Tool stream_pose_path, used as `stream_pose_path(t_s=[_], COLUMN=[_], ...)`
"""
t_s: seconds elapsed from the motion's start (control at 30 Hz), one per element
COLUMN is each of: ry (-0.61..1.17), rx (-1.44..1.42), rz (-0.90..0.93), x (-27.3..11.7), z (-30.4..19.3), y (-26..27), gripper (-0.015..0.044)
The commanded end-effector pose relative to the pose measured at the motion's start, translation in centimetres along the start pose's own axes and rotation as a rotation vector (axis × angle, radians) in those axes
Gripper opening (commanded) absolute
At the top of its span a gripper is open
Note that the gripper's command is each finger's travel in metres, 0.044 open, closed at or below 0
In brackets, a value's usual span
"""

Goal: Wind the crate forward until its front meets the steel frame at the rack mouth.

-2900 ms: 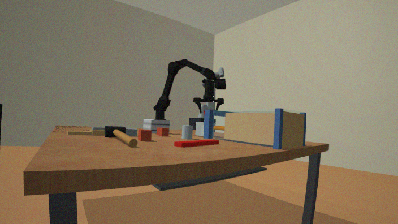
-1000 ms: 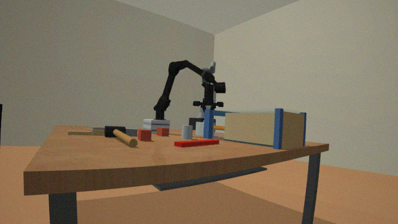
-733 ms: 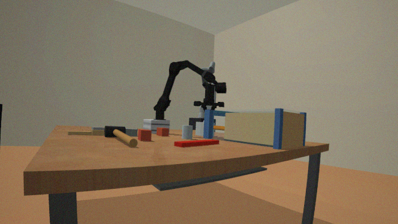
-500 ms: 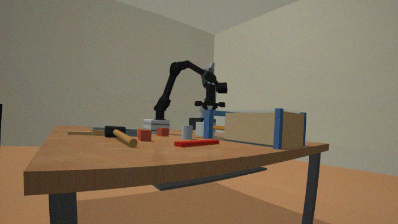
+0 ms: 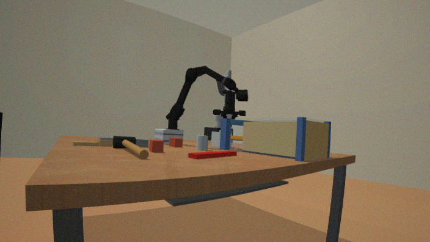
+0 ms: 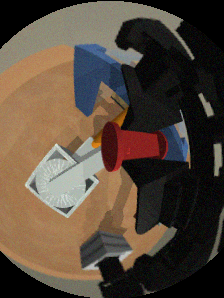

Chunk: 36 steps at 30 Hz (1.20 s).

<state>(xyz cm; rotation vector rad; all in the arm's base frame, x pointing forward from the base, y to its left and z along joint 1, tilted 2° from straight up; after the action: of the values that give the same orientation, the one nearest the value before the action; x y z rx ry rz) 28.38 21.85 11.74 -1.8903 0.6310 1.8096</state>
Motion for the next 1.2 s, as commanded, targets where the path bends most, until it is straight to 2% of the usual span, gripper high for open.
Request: stream_pose_path(t_s=[0.0,1.17], ry=[-0.004,-0.006], rx=[-0.001,-0.001], rz=[-0.003,-0.005], x=[0.2,0.1], z=[0.3,2.6], y=[-0.7,-3.9], gripper=[0.0000,0.0000])
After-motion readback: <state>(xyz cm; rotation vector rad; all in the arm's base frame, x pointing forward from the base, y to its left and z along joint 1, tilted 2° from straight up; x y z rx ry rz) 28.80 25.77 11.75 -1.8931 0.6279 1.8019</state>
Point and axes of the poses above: the point midway between the two fingers, 35 mm back from their tips, its own x axis out along the fingers, its own y axis across the jaws, z = x × y, the point moved 5 cm from there along -x, back along the fingers, and after that the axes turned 10 degrees about -x, right-handed, at the moved point
